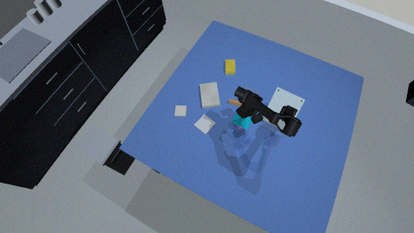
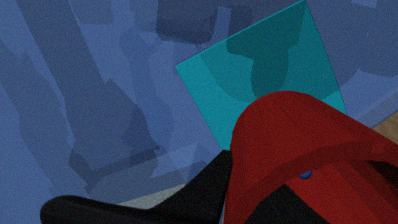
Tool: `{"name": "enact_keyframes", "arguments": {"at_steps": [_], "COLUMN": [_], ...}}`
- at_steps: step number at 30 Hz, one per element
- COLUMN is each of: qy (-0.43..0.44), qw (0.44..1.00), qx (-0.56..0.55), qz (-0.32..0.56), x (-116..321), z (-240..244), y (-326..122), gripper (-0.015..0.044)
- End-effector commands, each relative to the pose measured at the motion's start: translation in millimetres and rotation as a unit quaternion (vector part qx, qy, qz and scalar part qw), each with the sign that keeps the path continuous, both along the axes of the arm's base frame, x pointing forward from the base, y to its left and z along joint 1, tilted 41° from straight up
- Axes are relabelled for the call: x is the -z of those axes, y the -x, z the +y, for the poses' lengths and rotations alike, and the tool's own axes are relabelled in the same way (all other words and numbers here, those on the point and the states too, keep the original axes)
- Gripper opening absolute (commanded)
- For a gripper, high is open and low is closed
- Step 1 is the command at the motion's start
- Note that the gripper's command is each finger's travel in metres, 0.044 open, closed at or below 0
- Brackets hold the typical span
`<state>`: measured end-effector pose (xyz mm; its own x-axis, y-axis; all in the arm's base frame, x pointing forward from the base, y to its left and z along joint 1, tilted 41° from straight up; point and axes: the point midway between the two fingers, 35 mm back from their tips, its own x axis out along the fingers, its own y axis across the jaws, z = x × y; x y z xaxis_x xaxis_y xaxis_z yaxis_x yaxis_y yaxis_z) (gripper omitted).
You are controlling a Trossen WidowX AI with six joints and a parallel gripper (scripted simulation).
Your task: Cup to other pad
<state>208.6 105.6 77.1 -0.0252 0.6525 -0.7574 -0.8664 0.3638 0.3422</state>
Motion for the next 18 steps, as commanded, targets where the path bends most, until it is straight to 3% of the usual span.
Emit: {"name": "enact_keyframes", "arguments": {"at_steps": [1, 18], "qy": [-0.002, -0.002], "qw": [1.000, 1.000], "qx": [0.002, 0.002], "qz": [0.002, 0.002], "x": [-1, 14], "z": [2, 16], "y": [1, 1], "gripper": [0.0000, 0.0000]}}
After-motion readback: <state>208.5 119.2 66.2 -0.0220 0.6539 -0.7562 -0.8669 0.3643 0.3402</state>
